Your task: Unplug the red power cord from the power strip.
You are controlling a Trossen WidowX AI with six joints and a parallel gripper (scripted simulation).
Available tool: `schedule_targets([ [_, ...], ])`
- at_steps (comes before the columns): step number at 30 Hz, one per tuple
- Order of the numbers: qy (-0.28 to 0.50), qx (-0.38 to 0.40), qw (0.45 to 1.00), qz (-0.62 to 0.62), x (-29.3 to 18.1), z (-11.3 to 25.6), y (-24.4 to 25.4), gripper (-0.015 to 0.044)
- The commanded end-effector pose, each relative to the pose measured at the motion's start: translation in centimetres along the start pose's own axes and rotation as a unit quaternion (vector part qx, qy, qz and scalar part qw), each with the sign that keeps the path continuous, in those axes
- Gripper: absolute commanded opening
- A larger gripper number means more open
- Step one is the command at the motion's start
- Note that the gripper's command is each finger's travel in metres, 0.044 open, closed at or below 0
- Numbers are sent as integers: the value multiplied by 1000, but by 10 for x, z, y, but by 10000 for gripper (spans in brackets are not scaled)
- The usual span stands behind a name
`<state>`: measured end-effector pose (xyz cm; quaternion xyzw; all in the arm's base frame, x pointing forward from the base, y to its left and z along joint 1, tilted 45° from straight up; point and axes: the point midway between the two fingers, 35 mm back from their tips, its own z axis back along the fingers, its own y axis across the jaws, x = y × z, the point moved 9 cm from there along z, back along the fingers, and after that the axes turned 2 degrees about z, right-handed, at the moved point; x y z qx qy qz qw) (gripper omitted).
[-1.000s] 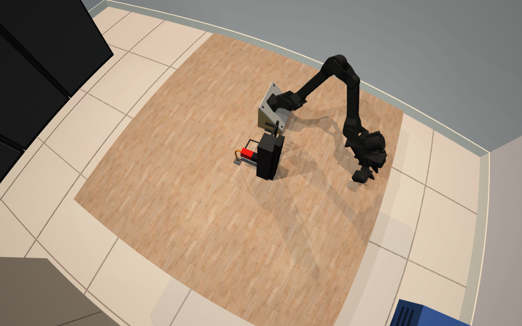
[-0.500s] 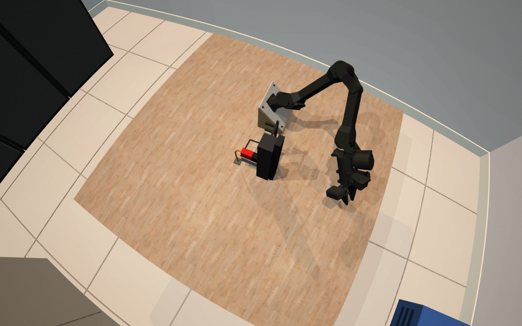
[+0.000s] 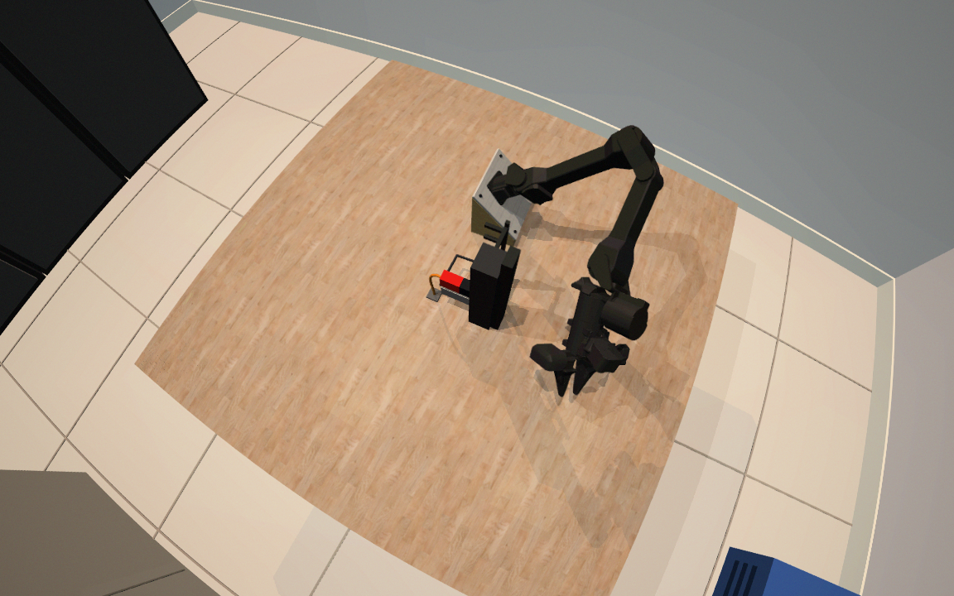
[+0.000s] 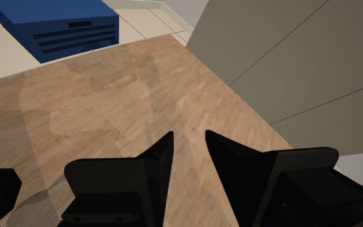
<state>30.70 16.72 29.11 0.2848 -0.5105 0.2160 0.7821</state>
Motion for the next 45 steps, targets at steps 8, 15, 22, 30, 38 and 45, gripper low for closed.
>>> schedule_targets([
  [8, 74, -139, 985, -72, -13, 6, -107, 160],
  [15, 115, -221, 960, -130, -28, 31, -176, 160],
  [22, 171, -251, 921, -245, -62, 49, -214, 160],
  [30, 288, -253, 741, -551, -147, 70, -240, 160],
  [38, 359, -249, 365, -822, -221, 107, -240, 160],
  [45, 360, -249, 354, -827, -222, 108, -240, 160],
])
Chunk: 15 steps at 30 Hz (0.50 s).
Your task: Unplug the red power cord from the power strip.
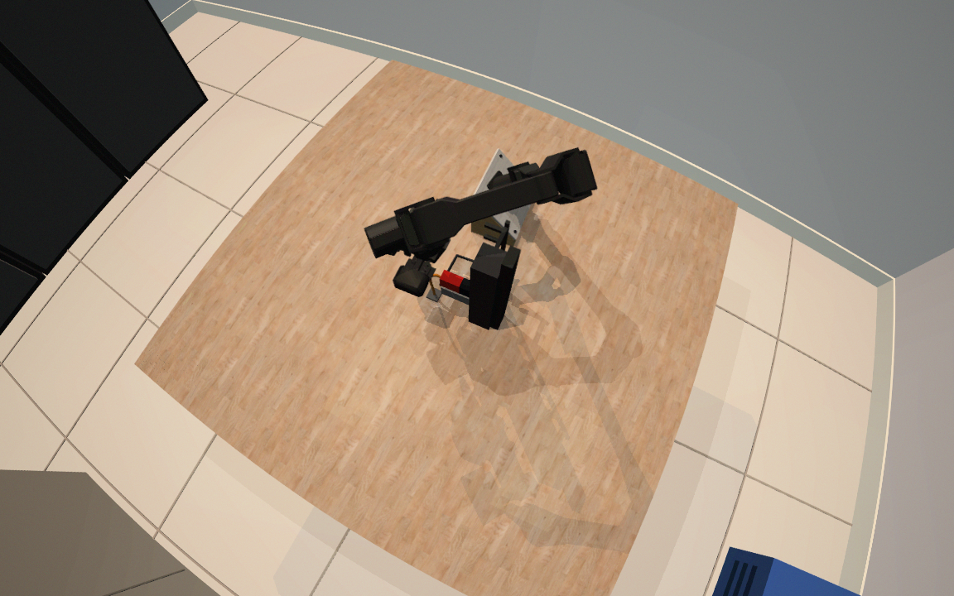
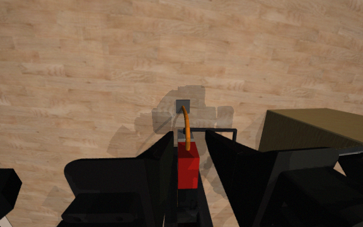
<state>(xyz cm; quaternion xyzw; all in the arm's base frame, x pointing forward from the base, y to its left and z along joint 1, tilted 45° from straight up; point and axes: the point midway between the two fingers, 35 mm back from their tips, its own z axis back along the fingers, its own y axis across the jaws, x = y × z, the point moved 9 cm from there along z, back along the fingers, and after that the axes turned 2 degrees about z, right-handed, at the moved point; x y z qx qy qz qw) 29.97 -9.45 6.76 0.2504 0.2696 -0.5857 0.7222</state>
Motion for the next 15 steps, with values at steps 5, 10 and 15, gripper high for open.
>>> schedule_targets([
  [5, 11, -2, 1000, -17, 1, -1, 0, 160],
  [10, 11, -2, 1000, -17, -4, -1, 1, 160],
  [15, 11, -2, 1000, -17, -13, -1, 1, 160],
])
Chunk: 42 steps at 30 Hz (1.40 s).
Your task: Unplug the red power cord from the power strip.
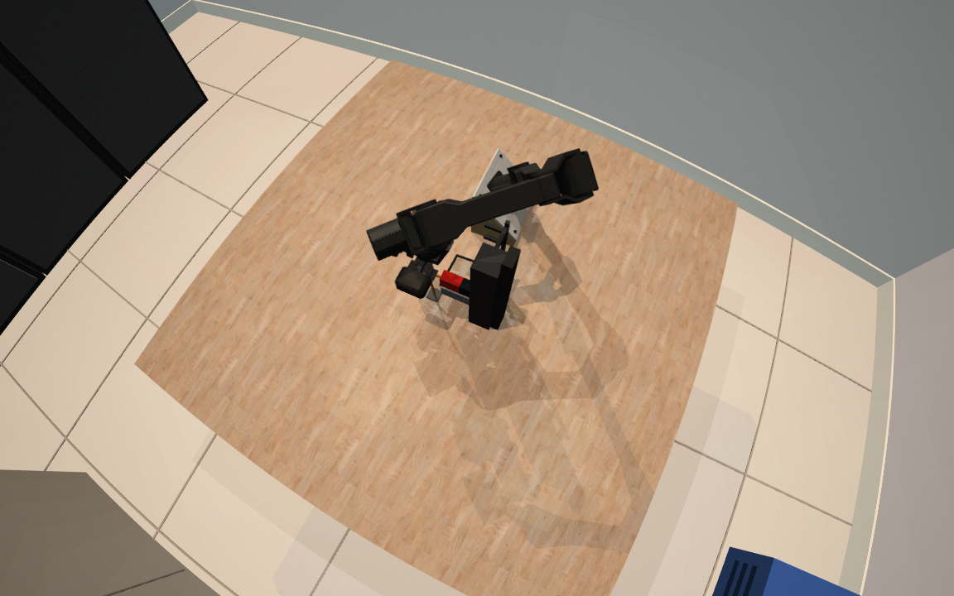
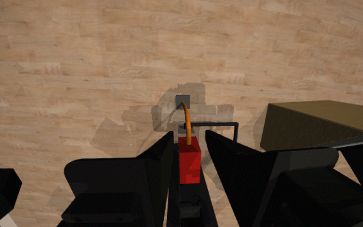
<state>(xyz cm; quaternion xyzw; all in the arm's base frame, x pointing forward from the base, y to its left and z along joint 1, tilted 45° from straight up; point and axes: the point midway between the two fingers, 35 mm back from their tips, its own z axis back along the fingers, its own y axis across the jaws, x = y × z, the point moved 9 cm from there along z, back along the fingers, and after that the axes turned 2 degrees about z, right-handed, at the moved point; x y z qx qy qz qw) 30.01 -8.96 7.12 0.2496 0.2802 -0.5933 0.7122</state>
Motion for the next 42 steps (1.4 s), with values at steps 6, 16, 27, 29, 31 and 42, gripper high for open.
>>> schedule_targets([
  [6, 3, 0, 1000, -3, -16, 0, 0, 160],
  [16, 4, 0, 1000, -3, -32, -1, 0, 160],
  [27, 4, 0, 1000, -3, -34, -5, 0, 160],
  [29, 4, 0, 1000, -3, -34, -9, 0, 160],
  [31, 4, 0, 1000, -3, -34, -12, 0, 160],
  [42, 0, 1, 1000, 2, -34, -10, 1, 68],
])
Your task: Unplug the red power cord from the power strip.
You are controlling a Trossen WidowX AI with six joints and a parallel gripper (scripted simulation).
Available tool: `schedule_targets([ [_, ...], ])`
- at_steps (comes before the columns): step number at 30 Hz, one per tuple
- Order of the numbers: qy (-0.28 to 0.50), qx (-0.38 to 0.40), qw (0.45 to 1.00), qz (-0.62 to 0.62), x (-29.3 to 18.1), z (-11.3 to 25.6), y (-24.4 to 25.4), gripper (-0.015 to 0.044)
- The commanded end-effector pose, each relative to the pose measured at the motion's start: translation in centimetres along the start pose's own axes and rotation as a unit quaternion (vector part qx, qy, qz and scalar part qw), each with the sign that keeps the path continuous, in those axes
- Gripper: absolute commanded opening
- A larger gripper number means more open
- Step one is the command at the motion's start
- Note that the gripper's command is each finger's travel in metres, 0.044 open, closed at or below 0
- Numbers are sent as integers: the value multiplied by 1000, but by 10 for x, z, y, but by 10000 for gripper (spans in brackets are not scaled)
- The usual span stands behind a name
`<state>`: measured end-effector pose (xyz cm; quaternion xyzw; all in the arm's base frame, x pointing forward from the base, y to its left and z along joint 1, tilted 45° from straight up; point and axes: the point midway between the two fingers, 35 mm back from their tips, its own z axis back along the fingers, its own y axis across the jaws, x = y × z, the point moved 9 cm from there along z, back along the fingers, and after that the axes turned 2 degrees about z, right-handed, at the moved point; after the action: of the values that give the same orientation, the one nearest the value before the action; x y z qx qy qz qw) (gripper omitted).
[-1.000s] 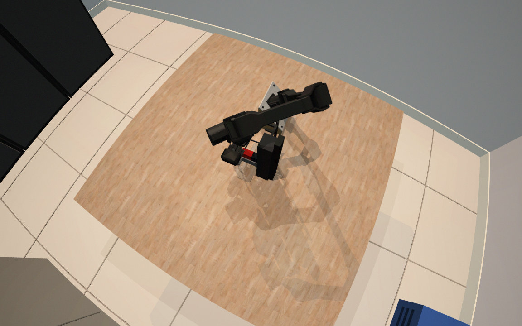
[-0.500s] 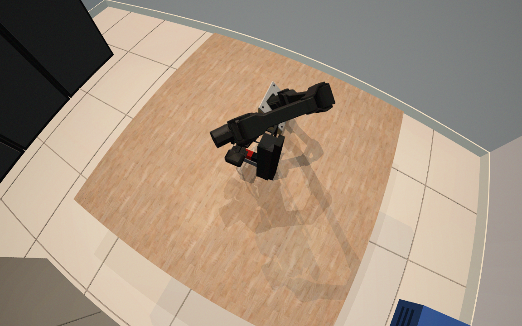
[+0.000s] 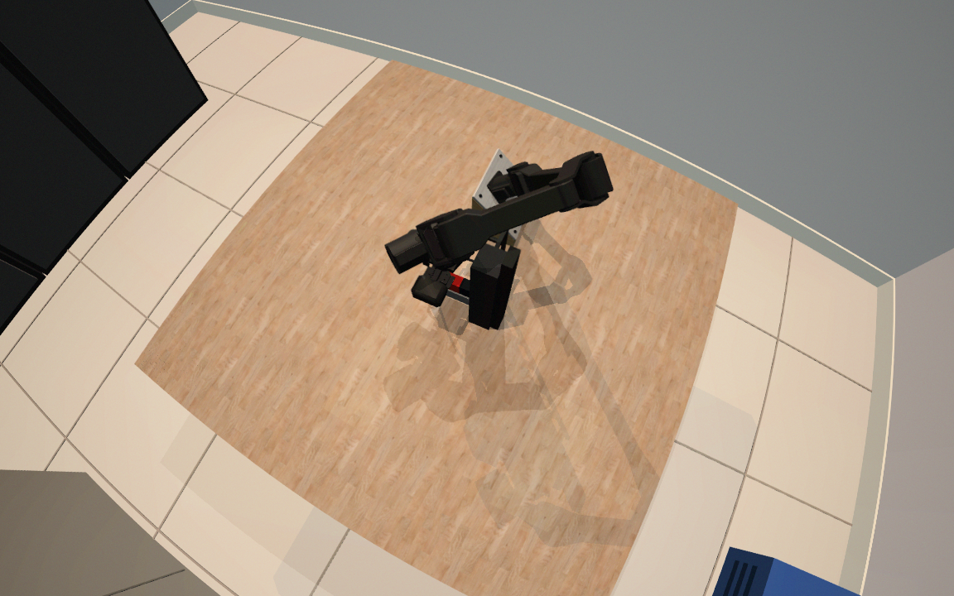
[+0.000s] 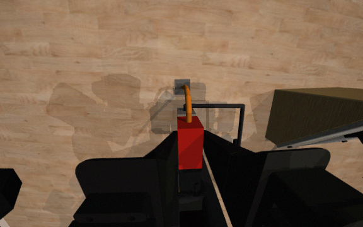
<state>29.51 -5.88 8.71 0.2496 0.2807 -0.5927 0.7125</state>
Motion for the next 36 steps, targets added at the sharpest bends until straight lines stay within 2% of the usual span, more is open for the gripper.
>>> schedule_targets([
  [1, 0, 1, 1000, 2, 0, 0, 0, 61],
  [7, 0, 1, 1000, 2, 0, 0, 0, 21],
  [8, 0, 1, 1000, 2, 0, 0, 1, 0],
  [36, -1, 1, 1000, -1, 43, 4, 1, 0],
])
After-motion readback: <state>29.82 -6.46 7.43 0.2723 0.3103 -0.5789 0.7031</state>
